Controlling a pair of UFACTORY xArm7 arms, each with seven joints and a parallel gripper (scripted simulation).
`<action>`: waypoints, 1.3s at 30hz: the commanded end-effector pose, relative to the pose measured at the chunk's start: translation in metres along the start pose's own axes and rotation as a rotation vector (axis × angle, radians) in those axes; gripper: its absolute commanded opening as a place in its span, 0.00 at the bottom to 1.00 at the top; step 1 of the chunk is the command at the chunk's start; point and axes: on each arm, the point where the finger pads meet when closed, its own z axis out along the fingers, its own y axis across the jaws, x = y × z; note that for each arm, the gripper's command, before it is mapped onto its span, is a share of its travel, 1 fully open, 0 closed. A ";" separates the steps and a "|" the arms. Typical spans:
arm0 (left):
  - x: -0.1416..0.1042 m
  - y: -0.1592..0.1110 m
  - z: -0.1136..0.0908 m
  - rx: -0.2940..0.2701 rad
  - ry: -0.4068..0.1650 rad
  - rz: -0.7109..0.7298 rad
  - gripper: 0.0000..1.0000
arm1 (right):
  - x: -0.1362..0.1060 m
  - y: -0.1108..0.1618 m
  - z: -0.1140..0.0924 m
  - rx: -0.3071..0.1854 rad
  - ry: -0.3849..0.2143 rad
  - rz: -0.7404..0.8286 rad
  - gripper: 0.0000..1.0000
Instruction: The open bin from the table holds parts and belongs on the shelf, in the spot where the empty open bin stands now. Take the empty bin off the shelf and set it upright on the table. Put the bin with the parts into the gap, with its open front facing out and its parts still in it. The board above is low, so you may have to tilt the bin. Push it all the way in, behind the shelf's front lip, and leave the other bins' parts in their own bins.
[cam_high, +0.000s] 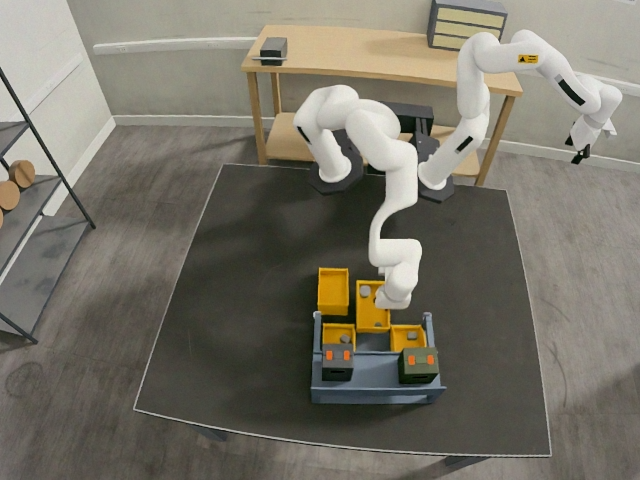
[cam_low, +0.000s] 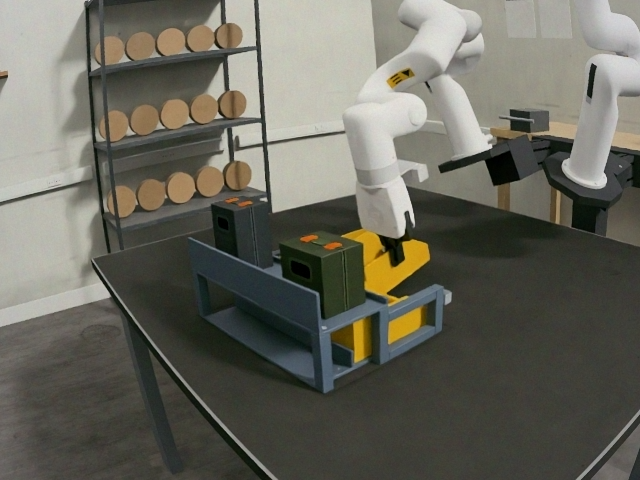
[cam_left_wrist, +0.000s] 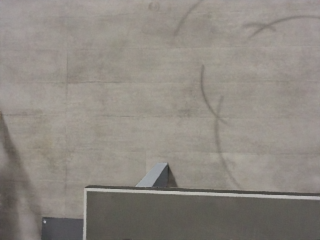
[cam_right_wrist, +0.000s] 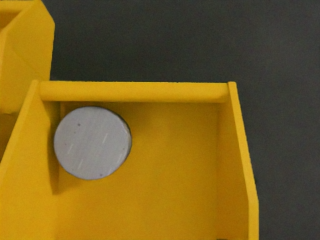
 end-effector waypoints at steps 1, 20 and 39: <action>0.001 0.000 -0.002 -0.001 0.004 -0.001 1.00 | -0.008 0.001 -0.005 -0.002 -0.005 -0.001 0.00; 0.001 0.000 -0.002 -0.001 0.004 -0.001 1.00 | -0.026 0.001 -0.009 -0.002 -0.005 -0.001 0.00; 0.001 0.000 -0.002 -0.001 0.004 -0.001 1.00 | -0.038 0.001 -0.011 -0.002 -0.005 -0.001 0.00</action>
